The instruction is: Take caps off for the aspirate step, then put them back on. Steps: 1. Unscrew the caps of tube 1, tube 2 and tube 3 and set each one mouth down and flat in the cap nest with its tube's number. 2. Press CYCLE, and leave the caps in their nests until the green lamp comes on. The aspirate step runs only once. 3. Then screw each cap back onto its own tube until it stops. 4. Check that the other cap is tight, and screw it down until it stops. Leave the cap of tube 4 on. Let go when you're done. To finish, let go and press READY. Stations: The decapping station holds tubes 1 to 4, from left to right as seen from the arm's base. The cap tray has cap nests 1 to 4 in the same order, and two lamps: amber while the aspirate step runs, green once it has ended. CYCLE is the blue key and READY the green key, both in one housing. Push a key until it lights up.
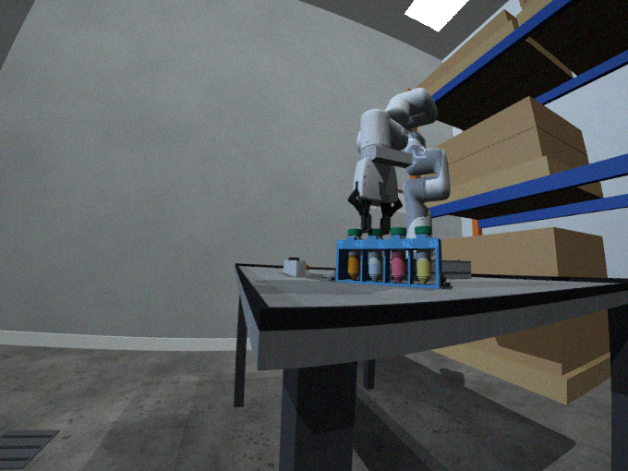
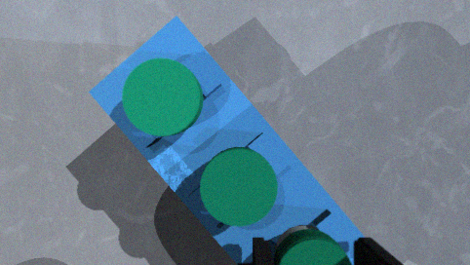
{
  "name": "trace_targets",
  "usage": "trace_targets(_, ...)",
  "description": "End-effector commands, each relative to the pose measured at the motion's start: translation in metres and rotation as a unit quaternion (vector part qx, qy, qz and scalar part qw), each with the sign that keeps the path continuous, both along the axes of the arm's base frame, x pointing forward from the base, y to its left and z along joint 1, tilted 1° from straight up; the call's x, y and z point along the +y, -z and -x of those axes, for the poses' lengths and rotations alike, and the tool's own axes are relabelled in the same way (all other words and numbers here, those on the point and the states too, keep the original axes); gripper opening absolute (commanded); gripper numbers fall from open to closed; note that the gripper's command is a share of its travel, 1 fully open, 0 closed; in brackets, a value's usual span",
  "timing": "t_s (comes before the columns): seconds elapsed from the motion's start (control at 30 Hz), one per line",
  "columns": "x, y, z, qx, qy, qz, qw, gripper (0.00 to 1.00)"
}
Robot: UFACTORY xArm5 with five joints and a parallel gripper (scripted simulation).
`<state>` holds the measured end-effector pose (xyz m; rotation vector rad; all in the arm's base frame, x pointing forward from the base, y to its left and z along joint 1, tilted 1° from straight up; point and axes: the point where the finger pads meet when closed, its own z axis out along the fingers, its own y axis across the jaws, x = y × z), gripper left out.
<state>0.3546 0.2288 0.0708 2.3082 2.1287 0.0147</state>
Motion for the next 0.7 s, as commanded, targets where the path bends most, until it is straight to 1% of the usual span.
trace_targets(0.0, 0.001, -0.016, -0.001, 0.001, 0.0, -0.007, 1.0, 0.46)
trace_targets(0.27, 0.0, -0.04, -0.001, 0.001, 0.0, -0.007, 1.0, 0.46)
trace_targets(0.33, 0.0, -0.04, -0.001, 0.001, 0.0, -0.007, 1.0, 0.46)
trace_targets(0.4, 0.0, -0.044, -0.001, 0.001, 0.0, -0.007, 1.0, 0.46)
trace_targets(0.5, 0.0, -0.044, -0.001, 0.001, 0.0, -0.007, 1.0, 0.46)
trace_targets(0.6, -0.02, -0.044, -0.016, 0.0, -0.125, -0.006, 0.992, 0.46)
trace_targets(0.67, -0.027, -0.043, -0.021, -0.001, -0.157, -0.005, 0.988, 0.46)
